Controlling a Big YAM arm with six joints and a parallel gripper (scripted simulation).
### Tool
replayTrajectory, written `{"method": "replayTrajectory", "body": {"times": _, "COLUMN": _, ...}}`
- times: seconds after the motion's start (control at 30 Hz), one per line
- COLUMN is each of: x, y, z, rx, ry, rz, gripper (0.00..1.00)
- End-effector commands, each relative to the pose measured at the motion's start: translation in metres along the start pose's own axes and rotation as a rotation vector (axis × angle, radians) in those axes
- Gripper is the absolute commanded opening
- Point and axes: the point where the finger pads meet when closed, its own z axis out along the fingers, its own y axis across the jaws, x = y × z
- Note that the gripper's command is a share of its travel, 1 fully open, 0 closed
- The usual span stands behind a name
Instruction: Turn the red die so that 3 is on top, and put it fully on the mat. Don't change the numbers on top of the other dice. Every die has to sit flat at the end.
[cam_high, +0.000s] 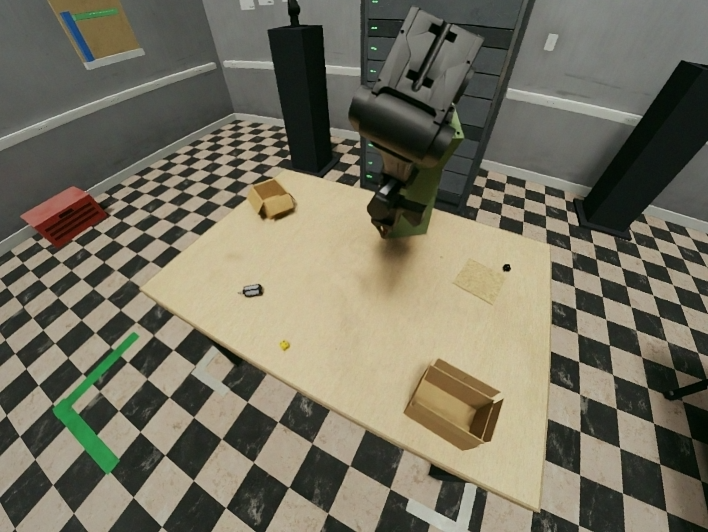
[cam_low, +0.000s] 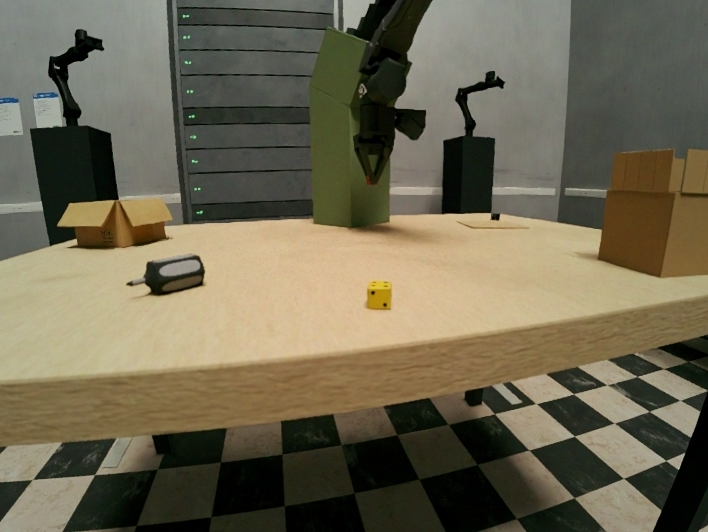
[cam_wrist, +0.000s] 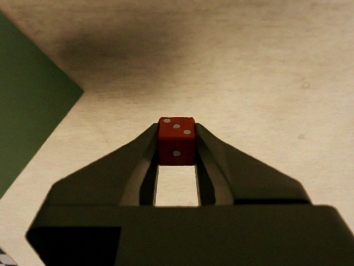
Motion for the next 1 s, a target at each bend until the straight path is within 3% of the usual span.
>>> {"method": "replayTrajectory", "body": {"times": 0.0, "x": -0.049, "y": 0.011, "z": -0.009, "rx": 0.016, "ry": -0.001, "rz": -0.045, "gripper": 0.15}}
{"method": "replayTrajectory", "body": {"times": 0.03, "x": -0.060, "y": 0.014, "z": -0.010, "rx": 0.018, "ry": -0.001, "rz": -0.075, "gripper": 0.15}}
{"method": "replayTrajectory", "body": {"times": 0.1, "x": -0.060, "y": 0.014, "z": -0.010, "rx": 0.018, "ry": -0.001, "rz": -0.075, "gripper": 0.15}}
{"method": "replayTrajectory", "body": {"times": 0.13, "x": -0.078, "y": -0.005, "z": 0.006, "rx": 0.063, "ry": -0.016, "rz": -0.113, "gripper": 0.15}}
{"method": "replayTrajectory", "body": {"times": 0.17, "x": -0.091, "y": -0.002, "z": 0.006, "rx": 0.063, "ry": -0.016, "rz": -0.143, "gripper": 0.15}}
{"method": "replayTrajectory", "body": {"times": 0.23, "x": -0.108, "y": 0.019, "z": 0.000, "rx": 0.023, "ry": 0.002, "rz": -0.199, "gripper": 0.15}}
{"method": "replayTrajectory", "body": {"times": 0.27, "x": -0.126, "y": 0.012, "z": 0.007, "rx": 0.042, "ry": -0.007, "rz": -0.232, "gripper": 0.15}}
{"method": "replayTrajectory", "body": {"times": 0.6, "x": -0.265, "y": 0.046, "z": 0.006, "rx": 0.046, "ry": -0.008, "rz": -0.563, "gripper": 0.15}}
{"method": "replayTrajectory", "body": {"times": 0.67, "x": -0.265, "y": 0.046, "z": 0.006, "rx": 0.046, "ry": -0.008, "rz": -0.563, "gripper": 0.15}}
{"method": "replayTrajectory", "body": {"times": 0.83, "x": -0.322, "y": 0.060, "z": 0.005, "rx": 0.048, "ry": -0.007, "rz": -0.721, "gripper": 0.15}}
{"method": "replayTrajectory", "body": {"times": 0.97, "x": -0.341, "y": 0.068, "z": 0.007, "rx": 0.041, "ry": 0.000, "rz": -0.778, "gripper": 0.15}}
